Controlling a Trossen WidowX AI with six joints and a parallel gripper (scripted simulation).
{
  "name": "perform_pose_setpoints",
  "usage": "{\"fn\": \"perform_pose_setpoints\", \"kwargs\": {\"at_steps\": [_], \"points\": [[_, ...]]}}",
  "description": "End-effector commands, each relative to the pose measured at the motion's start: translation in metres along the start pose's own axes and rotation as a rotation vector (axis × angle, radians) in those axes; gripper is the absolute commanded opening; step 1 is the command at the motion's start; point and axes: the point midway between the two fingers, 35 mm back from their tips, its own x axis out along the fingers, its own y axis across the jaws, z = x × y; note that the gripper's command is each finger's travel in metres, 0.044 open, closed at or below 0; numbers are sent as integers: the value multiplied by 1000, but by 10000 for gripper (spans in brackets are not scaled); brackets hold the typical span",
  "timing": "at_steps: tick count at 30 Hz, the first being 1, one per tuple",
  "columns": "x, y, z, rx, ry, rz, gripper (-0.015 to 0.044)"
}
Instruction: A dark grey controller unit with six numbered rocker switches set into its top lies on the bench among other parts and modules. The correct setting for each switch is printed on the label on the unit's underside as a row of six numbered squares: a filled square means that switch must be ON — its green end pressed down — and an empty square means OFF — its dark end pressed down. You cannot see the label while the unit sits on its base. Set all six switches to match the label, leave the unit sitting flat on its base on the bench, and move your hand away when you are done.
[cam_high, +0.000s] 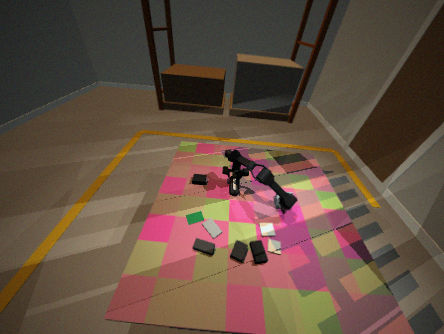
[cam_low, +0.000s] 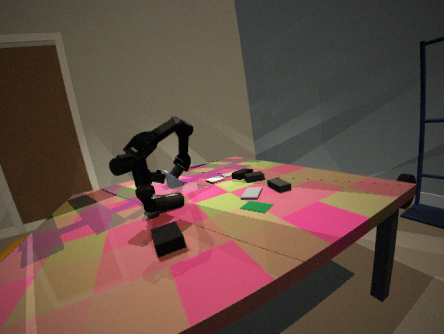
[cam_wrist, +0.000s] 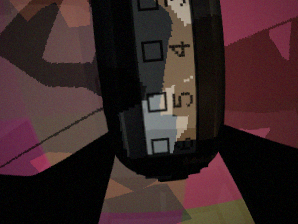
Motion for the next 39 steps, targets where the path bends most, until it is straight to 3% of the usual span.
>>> {"fn": "perform_pose_setpoints", "kwargs": {"at_steps": [1,24,28,39], "points": [[5,-1,2,5,-10,0,338],[13,0,-2,0,-2,1,338],[14,0,-2,-1,-1,2,440],[2,-1,15,0,-1,3,440]]}}
